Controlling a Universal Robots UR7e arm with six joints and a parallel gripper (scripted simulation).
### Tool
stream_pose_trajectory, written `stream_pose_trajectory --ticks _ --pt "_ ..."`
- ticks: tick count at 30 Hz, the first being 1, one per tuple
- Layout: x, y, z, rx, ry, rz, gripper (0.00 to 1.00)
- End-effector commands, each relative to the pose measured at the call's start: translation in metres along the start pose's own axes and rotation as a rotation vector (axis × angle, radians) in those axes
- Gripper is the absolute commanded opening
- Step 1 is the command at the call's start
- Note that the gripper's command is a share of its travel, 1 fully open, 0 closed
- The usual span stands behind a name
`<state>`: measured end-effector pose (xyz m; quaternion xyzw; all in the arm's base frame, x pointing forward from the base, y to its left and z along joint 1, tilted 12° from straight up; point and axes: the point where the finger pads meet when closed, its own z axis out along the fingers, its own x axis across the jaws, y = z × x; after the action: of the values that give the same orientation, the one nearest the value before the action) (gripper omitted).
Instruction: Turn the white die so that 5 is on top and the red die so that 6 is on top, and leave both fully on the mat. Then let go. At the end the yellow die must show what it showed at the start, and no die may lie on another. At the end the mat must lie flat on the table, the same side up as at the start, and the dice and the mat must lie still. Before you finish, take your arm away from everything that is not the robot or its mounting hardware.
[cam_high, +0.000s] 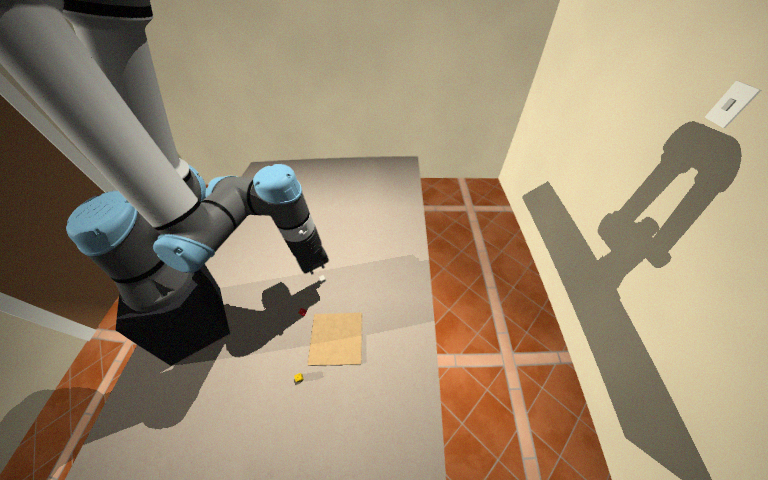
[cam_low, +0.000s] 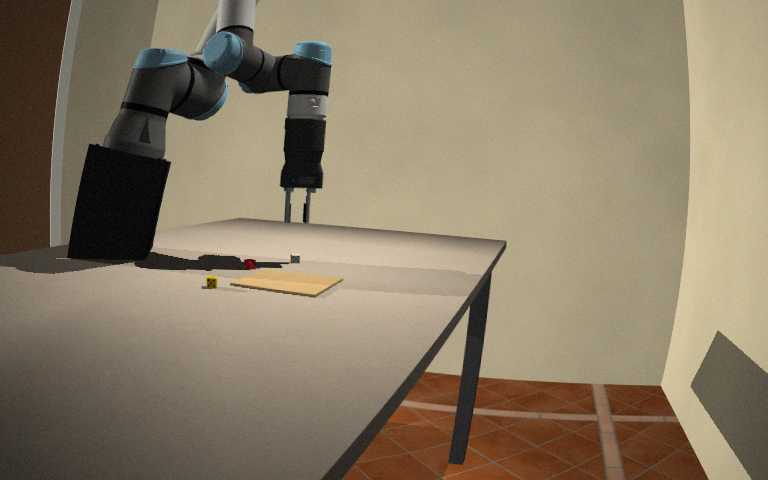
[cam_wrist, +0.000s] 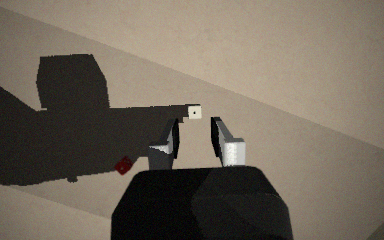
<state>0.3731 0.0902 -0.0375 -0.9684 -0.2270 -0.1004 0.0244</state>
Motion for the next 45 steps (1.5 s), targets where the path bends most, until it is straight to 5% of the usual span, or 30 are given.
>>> stream_pose_trajectory --ticks 1,22,45 --pt "0.0 0.0 0.0 -0.001 0.001 0.0 0.64" --pt "0.0 0.0 0.004 -0.001 0.001 0.0 0.64" --pt "0.001 0.0 0.032 -0.001 0.001 0.0 0.64"
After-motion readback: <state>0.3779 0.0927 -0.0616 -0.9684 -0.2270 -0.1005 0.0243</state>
